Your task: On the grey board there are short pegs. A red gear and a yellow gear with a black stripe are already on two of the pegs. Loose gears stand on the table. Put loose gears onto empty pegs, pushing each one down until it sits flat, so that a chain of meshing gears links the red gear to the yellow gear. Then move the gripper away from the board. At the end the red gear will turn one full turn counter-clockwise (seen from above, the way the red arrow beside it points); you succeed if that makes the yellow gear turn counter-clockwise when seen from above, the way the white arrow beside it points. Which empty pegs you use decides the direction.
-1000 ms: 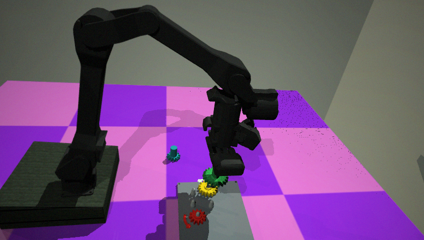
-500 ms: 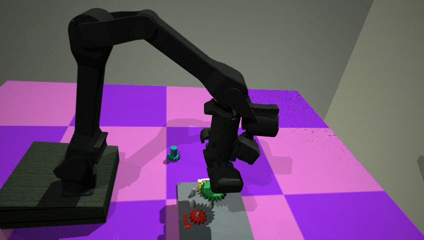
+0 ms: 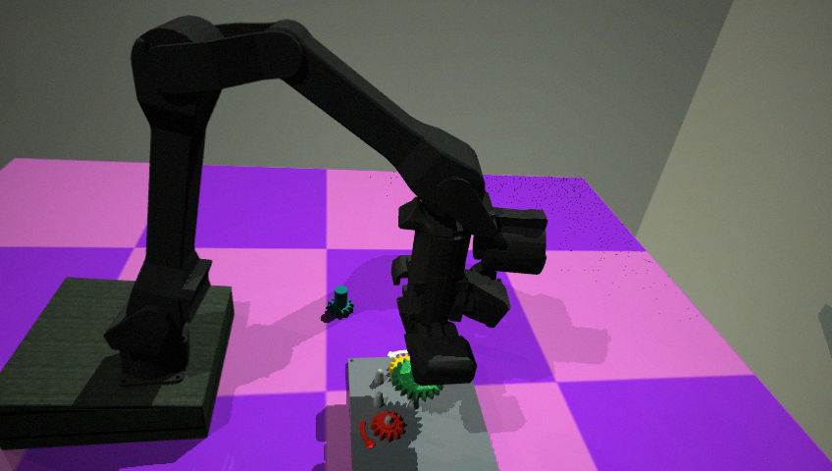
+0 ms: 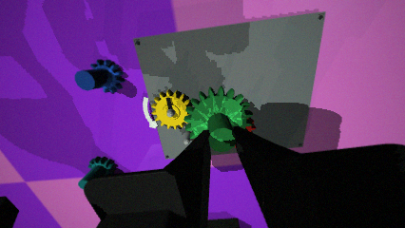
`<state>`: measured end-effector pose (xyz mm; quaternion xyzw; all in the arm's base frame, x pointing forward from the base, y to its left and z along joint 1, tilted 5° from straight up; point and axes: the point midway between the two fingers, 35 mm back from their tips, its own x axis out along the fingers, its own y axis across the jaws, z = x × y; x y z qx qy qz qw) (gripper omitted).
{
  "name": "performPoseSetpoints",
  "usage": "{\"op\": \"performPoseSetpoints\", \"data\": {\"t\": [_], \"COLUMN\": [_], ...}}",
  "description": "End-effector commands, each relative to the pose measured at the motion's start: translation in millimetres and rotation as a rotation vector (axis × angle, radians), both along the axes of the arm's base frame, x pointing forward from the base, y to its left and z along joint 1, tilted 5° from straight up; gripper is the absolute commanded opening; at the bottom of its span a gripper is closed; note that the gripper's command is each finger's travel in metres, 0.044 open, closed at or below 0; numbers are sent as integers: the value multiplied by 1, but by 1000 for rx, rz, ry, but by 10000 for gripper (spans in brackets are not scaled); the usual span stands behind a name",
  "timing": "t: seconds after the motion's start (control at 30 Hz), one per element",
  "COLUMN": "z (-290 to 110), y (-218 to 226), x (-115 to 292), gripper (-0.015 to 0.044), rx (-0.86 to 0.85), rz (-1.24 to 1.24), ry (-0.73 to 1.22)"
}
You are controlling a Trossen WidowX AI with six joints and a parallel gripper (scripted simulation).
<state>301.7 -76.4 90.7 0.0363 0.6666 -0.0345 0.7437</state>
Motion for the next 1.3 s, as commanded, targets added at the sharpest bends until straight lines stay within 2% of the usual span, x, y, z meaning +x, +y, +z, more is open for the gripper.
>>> {"op": "performPoseSetpoints", "data": {"t": [0.0,0.77,1.27], "z": [1,-19,-41], "y": [0,0,1], "x": [1,3,6], "gripper": [0,0,0], "rx": [1,-14,7], "rz": [3,136,-46], "ry": [-8,-8,-8]}}
